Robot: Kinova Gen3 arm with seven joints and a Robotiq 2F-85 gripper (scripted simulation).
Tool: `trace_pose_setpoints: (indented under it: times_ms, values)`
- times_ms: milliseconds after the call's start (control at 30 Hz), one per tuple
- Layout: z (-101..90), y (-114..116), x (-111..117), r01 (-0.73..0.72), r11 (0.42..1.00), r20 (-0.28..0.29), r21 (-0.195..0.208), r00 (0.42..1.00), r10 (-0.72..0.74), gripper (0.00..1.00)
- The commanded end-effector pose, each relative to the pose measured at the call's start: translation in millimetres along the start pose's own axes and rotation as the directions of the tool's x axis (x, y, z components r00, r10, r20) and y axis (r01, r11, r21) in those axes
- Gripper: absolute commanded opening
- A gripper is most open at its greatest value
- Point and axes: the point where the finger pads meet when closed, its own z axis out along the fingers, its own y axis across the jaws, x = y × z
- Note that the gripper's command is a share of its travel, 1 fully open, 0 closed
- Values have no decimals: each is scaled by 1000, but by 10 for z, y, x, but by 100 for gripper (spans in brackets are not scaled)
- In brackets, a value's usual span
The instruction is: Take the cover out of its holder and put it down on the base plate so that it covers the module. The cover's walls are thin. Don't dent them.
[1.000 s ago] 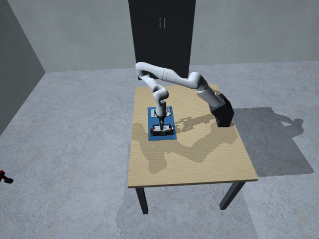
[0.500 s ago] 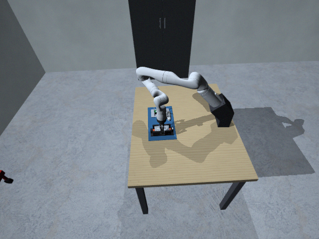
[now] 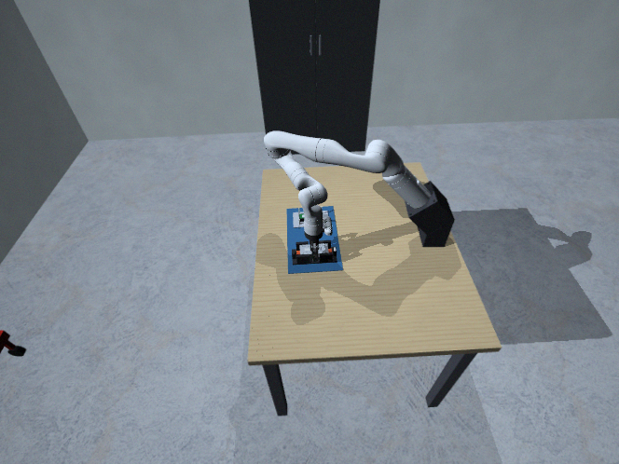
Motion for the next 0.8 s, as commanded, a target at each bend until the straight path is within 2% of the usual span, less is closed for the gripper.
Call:
trace_pose_setpoints:
  times_ms: [0,33,67,767]
  values:
    - [-3,4,-2,1,1000,1,-1,1000,-1,100]
    - [-3,4,-2,1,1000,1,-1,1000,-1,100]
    - [-3,2,-3,0,1000,1,0,1000,0,70]
    - [-3,2,-3,0,1000,1,0,1000,0,70]
